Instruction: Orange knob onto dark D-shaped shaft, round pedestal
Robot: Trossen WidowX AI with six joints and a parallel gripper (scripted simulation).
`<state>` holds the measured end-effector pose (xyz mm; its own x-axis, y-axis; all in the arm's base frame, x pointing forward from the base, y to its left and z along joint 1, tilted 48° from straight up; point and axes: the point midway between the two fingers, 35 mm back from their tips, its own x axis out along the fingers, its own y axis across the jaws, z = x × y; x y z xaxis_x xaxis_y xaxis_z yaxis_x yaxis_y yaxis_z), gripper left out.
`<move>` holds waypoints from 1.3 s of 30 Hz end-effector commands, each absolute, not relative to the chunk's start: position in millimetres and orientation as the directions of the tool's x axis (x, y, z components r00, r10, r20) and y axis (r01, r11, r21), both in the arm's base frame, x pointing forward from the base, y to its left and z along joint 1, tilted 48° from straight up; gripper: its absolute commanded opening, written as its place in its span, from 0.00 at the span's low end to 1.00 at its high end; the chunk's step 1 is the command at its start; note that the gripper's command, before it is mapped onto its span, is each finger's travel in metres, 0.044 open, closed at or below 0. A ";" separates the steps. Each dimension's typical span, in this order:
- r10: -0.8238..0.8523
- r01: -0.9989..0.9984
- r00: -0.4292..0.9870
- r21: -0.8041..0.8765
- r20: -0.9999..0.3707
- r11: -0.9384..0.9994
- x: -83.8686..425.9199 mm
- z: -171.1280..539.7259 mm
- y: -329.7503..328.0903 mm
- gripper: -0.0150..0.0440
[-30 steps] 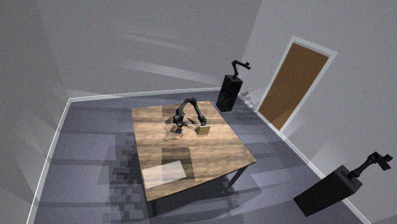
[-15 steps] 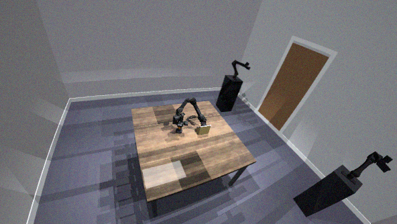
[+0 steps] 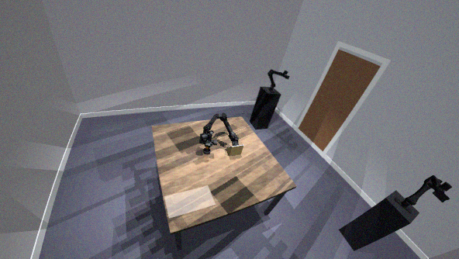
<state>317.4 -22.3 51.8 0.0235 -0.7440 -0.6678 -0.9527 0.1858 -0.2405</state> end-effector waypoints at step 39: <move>-0.744 -0.995 0.026 -0.088 -0.668 0.044 317.8 52.5 -21.6 0.25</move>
